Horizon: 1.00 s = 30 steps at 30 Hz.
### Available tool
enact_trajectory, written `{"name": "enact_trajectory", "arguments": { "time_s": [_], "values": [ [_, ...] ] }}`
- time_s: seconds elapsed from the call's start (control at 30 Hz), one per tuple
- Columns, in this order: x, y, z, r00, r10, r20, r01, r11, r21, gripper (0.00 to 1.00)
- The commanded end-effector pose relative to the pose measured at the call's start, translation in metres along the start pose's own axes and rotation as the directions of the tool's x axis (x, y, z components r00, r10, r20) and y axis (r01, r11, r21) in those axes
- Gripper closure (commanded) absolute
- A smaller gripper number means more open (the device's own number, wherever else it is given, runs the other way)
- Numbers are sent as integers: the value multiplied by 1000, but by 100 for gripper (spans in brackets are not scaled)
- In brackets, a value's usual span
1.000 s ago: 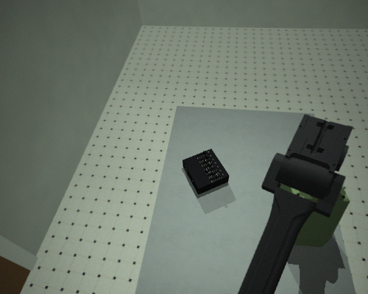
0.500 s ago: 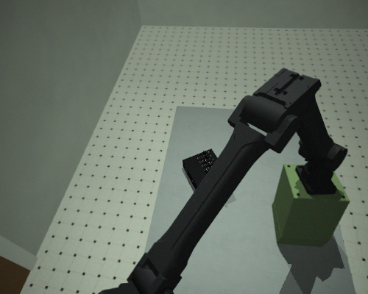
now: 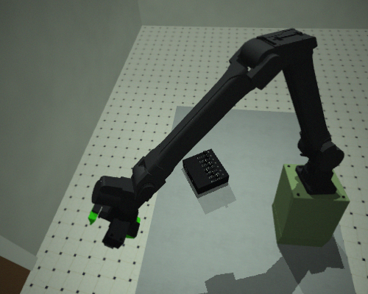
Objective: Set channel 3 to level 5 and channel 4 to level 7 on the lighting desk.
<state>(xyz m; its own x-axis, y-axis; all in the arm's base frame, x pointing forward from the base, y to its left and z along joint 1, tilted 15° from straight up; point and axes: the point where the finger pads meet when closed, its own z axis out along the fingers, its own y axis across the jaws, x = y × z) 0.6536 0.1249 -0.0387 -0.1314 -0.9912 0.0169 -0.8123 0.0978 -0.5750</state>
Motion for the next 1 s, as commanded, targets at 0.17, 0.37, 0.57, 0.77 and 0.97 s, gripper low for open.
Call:
{"name": "enact_trajectory", "arguments": {
  "time_s": [0.17,0.37,0.57,0.77,0.97],
  "values": [
    [161,17,-48,989,-75,-131,56,989,-139,0],
    [254,67,-83,976,-94,-197,37,960,-277,0],
    [342,147,-141,968,-107,-228,-7,893,-450,0],
    [369,189,-170,969,-103,-223,-30,851,-524,0],
    [383,195,-178,969,-99,-224,-40,838,-544,0]
  ]
}}
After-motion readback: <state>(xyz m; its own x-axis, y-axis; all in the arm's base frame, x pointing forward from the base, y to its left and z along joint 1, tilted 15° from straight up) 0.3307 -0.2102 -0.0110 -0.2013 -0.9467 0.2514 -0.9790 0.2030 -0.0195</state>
